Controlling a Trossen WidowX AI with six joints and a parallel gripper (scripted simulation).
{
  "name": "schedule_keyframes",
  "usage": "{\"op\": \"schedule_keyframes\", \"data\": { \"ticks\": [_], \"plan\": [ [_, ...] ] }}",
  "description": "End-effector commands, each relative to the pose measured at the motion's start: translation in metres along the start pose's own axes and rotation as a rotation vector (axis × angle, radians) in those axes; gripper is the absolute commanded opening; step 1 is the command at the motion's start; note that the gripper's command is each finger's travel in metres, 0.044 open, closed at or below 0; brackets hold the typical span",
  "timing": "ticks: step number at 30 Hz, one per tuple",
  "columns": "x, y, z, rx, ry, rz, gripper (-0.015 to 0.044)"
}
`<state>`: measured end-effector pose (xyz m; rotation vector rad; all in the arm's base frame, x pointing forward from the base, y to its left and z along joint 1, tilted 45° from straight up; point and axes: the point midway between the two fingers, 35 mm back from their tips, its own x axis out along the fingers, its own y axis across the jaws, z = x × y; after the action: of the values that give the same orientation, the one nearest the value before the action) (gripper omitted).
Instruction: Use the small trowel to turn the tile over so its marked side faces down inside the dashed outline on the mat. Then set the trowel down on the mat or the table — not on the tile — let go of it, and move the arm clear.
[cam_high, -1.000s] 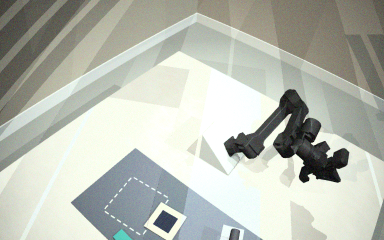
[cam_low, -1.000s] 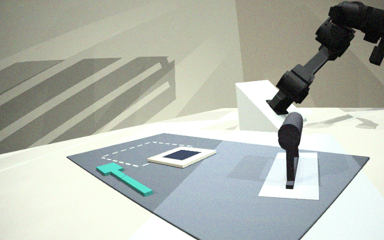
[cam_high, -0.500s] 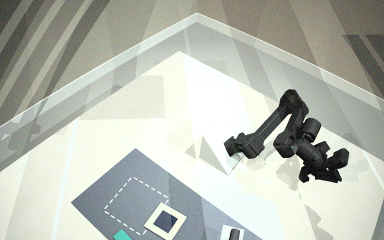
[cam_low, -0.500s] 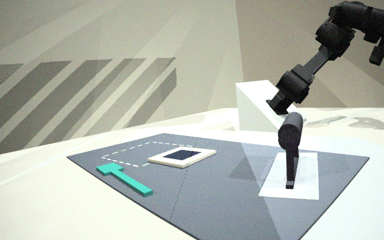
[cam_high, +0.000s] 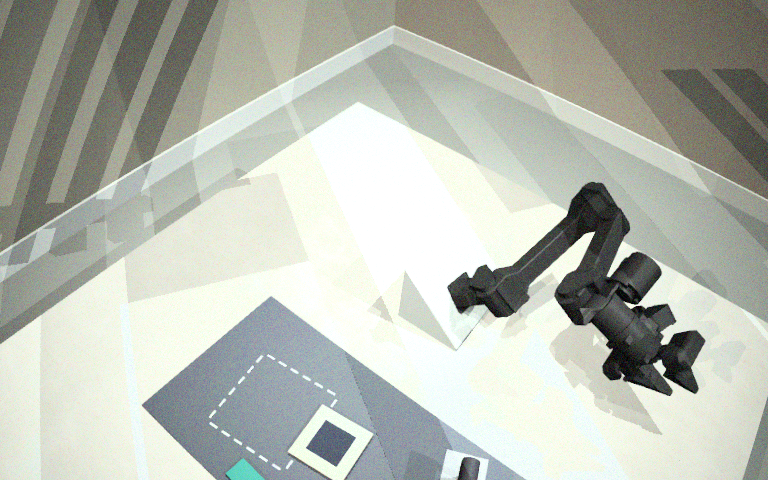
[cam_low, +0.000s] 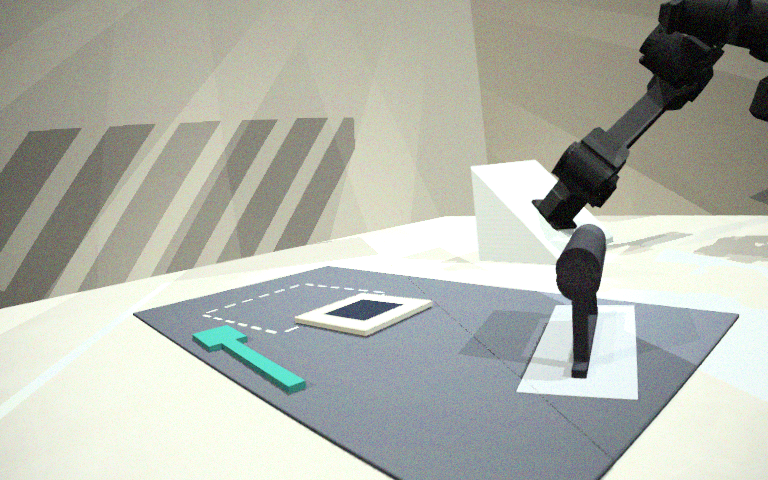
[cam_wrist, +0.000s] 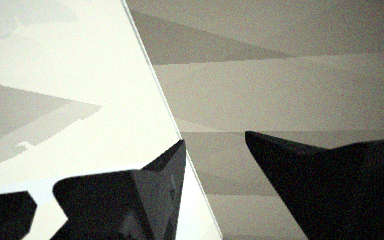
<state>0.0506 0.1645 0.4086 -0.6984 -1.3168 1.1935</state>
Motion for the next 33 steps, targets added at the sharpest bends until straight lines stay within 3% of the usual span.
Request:
{"op": "schedule_keyframes", "data": {
  "ticks": [1, 17, 33],
  "plan": [
    [0.006, -0.013, -0.03, 0.134, 0.065, -0.028, 0.027],
    [0.005, -0.033, -0.14, 0.524, 0.354, -0.08, 0.027],
    [-0.017, -0.016, -0.238, 0.98, 0.665, -0.089, 0.027]
  ]
}}
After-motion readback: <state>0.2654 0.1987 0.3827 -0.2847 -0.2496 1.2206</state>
